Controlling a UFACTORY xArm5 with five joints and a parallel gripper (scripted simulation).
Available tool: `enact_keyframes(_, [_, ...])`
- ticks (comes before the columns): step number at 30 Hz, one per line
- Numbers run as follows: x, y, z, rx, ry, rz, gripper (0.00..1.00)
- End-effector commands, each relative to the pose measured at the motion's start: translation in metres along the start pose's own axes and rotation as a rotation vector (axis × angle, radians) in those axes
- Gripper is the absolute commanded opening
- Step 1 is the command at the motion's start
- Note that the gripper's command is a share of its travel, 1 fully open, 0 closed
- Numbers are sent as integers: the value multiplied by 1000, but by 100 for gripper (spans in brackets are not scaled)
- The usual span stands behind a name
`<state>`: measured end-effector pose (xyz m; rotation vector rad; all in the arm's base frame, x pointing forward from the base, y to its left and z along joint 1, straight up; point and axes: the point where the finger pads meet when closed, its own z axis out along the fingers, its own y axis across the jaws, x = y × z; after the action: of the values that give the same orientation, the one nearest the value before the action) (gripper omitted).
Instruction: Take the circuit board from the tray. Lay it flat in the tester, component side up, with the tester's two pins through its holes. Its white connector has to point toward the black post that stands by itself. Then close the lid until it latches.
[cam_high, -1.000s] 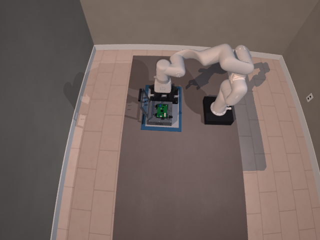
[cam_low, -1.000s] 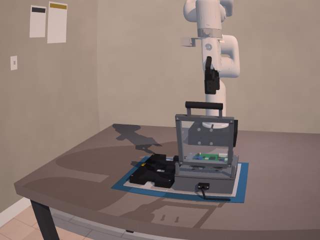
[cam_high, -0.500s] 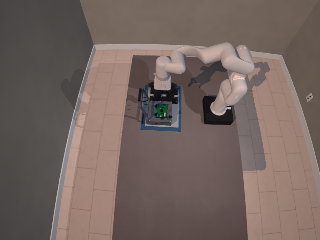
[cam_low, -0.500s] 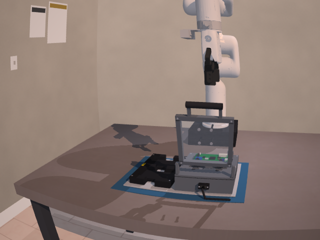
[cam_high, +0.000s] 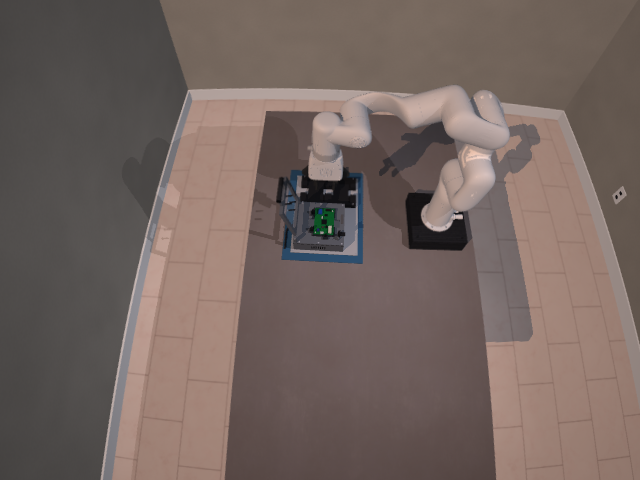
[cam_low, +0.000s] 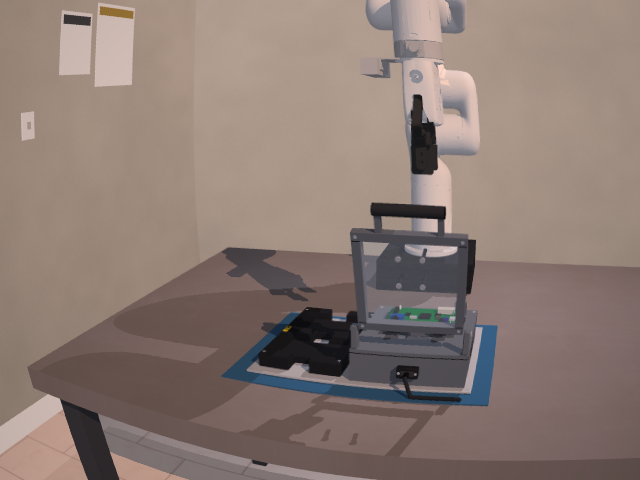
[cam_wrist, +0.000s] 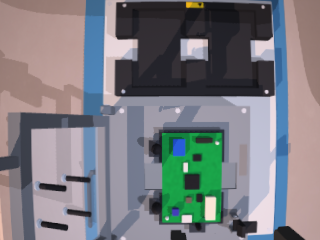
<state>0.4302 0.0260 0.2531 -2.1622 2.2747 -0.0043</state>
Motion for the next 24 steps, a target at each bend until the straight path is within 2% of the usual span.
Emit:
enact_keyframes(1, [0, -1, -2, 4, 0, 0, 52])
enact_keyframes(10, [0, -14, -2, 4, 0, 0, 52])
enact_keyframes(21, [0, -73, -2, 4, 0, 0, 52])
enact_keyframes(24, [0, -79, -2, 4, 0, 0, 52])
